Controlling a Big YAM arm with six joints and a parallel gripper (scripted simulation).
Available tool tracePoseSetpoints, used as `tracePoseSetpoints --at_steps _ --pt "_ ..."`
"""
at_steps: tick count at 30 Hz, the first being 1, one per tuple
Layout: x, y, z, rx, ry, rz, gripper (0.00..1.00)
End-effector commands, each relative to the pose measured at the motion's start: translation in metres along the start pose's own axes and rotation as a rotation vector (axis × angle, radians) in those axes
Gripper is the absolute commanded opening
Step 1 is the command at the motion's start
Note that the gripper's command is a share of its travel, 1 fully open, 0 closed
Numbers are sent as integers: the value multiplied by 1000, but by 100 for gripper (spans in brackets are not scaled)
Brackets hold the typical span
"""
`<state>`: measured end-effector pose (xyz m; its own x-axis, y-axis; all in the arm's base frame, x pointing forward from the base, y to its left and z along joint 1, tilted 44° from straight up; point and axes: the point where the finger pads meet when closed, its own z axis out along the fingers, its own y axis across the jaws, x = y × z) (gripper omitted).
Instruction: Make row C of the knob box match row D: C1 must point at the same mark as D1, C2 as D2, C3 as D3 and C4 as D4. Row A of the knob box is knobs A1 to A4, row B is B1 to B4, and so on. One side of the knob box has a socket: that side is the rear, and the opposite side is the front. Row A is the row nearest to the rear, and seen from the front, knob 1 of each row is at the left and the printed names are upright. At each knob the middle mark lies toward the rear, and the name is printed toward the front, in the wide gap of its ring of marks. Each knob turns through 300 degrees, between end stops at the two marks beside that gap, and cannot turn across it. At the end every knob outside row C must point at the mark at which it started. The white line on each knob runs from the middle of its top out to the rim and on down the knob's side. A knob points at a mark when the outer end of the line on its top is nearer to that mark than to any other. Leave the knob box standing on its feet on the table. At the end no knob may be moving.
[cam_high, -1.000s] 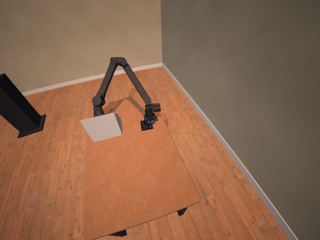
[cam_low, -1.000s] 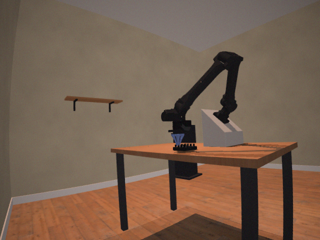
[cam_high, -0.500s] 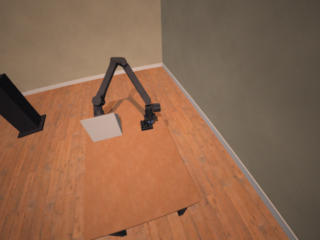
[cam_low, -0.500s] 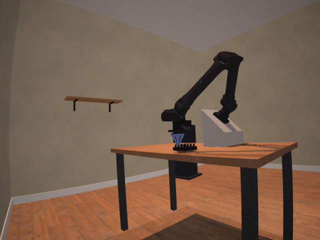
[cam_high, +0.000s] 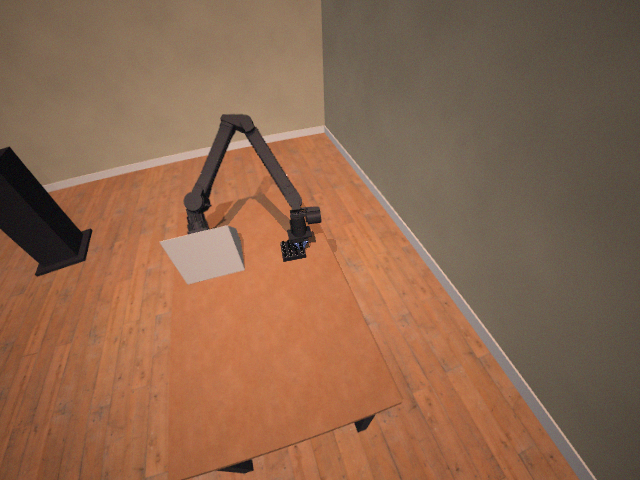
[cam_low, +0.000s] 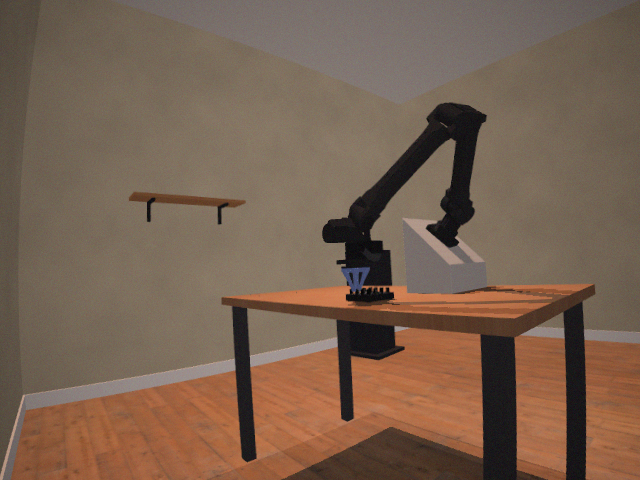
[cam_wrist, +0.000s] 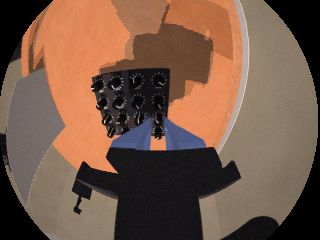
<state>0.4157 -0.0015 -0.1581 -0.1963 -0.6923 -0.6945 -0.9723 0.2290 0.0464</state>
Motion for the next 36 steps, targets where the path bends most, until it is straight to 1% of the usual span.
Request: tracePoseSetpoints --at_steps 1,7,8,11,16,18,20,26,28,29,31,36 --pt "0 1 3 -9 -7 -9 20" --pt "0 1 1 -8 -7 -7 20" --pt "0 -1 -2 -4 -7 -6 20" --pt "0 -11 -20 33 -5 -9 20" --pt "0 -17 -34 41 0 -18 20" --pt "0 -17 -34 41 0 -18 20" --pt "0 -20 -41 45 2 -22 20" --pt "0 -20 -55 46 3 -22 20" --pt "-1 -18 -55 40 2 -24 20" --pt "-5 -16 -51 30 3 -33 20" --pt "-2 -12 -45 14 0 -22 20" --pt "-1 -12 -44 17 1 -26 20"
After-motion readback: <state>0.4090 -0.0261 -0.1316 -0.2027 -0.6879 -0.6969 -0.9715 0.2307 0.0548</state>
